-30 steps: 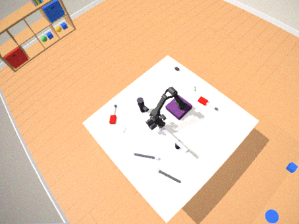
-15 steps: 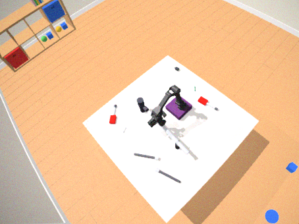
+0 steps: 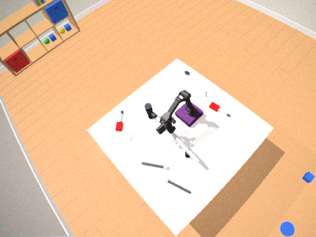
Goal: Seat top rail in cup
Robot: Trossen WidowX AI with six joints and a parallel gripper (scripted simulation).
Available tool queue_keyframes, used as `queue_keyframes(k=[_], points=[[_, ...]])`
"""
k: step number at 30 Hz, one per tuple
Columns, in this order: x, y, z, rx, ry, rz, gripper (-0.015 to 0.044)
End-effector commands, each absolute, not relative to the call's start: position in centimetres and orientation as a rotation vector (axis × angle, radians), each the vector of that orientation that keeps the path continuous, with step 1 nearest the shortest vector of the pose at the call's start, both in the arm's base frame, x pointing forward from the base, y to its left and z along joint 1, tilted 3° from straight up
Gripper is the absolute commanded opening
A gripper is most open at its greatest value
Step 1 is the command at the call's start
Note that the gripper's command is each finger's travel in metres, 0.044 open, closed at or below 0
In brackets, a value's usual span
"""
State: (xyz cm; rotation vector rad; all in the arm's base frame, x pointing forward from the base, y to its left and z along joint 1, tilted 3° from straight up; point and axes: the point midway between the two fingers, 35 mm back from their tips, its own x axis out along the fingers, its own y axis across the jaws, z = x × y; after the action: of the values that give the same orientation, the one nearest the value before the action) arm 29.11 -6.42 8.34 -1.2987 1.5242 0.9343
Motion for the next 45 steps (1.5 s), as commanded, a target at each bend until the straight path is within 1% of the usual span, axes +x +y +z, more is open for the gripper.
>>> queue_keyframes(k=[1,21,45], points=[[29.1,-6.4,8.4,-1.298,1.524,0.935,0.0],[29.7,-6.9,9.4,-1.299,1.524,0.934,0.0],[29.0,-8.7,9.1,-1.294,1.527,0.951,0.0]])
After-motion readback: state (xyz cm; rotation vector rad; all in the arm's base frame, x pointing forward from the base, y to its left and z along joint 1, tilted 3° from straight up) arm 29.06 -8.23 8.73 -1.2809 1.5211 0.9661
